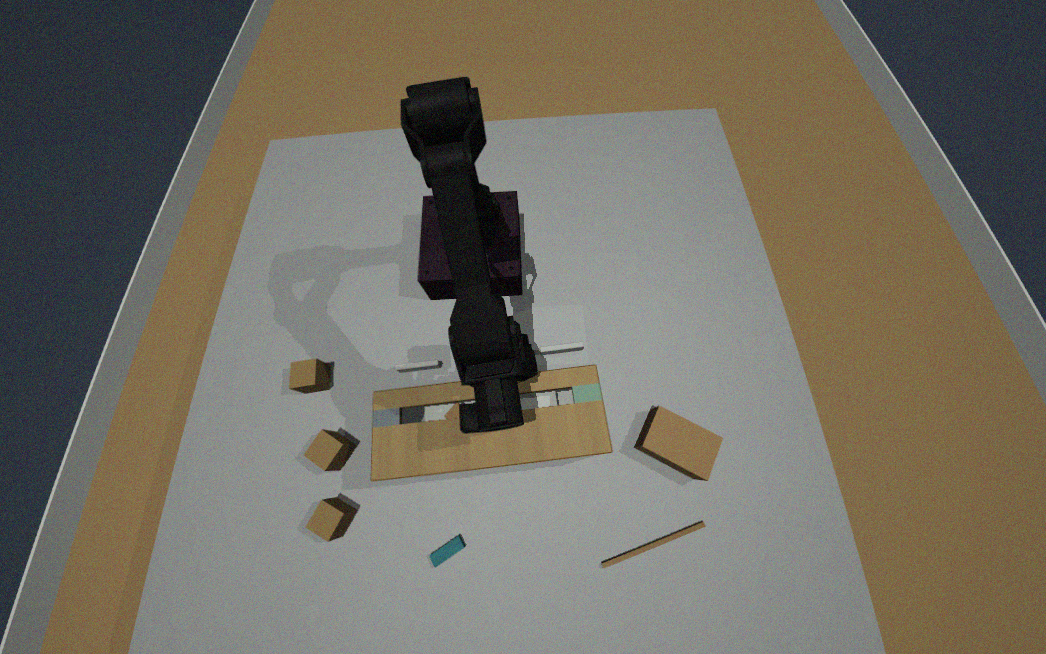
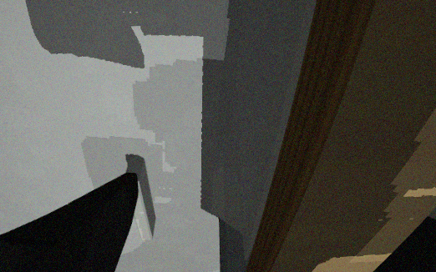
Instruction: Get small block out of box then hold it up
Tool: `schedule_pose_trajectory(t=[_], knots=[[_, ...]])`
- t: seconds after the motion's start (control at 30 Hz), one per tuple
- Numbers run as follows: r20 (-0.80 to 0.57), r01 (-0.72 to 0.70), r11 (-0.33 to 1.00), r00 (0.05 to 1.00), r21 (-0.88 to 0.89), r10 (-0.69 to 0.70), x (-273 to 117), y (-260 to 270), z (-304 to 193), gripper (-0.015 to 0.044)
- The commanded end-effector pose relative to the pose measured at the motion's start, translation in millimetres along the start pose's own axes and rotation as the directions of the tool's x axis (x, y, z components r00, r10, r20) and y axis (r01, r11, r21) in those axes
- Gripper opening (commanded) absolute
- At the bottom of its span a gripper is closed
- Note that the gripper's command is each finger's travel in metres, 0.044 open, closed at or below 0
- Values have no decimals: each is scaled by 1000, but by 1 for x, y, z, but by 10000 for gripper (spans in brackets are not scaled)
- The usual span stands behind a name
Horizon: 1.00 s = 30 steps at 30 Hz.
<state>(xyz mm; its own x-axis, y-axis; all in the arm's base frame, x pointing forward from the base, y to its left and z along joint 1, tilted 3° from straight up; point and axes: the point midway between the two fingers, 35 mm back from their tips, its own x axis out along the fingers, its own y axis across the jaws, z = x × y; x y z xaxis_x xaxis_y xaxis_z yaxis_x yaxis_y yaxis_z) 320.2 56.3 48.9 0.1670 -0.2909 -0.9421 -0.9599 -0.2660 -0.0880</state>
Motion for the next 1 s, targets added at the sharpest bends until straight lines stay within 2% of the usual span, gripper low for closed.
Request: schedule_pose_trajectory(t=[0.0, 0.97], knots=[[3, 0, 1000, 1000, -4, 0, 2, 0, -3, 400], [-2, 0, 1000, 1000, -4, 0, 17, 0, -47, 400]])
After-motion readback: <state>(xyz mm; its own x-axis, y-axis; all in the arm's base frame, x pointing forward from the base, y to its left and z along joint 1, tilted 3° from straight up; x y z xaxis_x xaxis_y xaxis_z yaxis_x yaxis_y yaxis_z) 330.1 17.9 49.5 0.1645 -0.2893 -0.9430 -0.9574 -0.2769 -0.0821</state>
